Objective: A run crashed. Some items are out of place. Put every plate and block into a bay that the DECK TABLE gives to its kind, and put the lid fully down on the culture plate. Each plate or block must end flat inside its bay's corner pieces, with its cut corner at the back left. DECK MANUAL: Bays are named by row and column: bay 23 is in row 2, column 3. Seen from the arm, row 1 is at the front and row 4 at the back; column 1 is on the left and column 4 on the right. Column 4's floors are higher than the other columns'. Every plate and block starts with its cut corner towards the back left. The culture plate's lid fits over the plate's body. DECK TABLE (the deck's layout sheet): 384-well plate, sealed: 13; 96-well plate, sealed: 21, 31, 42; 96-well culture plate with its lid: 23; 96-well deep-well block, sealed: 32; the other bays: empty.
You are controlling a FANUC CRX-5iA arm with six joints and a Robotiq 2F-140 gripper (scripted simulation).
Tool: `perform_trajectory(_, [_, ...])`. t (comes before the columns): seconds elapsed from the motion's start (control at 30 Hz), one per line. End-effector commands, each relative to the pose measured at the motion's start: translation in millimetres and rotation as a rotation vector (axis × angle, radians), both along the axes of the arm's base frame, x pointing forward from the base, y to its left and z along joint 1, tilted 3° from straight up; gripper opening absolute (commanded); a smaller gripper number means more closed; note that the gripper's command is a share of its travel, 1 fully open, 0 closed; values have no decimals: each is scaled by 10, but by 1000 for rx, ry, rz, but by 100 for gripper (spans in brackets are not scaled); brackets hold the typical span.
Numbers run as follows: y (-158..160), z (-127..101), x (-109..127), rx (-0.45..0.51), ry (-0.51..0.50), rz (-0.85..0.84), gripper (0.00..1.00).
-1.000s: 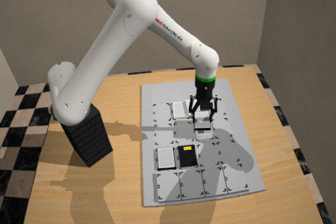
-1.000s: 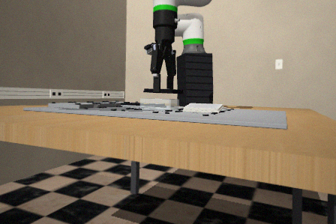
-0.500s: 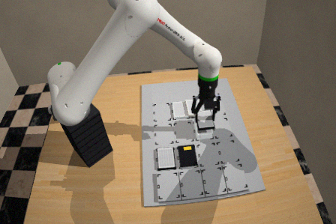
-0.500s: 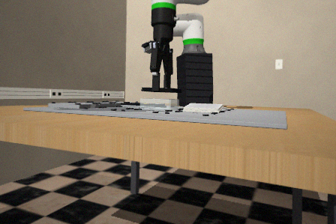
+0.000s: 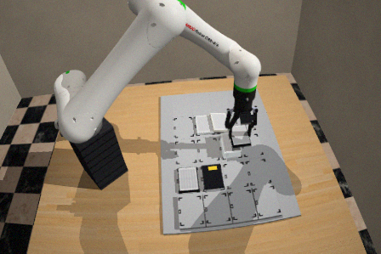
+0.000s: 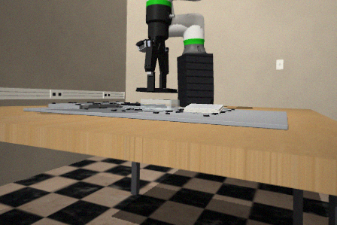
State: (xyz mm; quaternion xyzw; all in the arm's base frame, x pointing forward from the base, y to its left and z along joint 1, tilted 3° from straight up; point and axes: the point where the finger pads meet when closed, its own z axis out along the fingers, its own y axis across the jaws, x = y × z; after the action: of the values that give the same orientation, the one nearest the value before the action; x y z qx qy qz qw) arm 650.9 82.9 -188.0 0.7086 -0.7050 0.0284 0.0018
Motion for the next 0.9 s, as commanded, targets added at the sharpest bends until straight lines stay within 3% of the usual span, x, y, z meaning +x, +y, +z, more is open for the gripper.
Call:
perform_trajectory(0.0, [-5, 16, 108, 0, -1, 0, 10])
perform_trajectory(0.87, [-55, 42, 686, 0, -2, 0, 10])
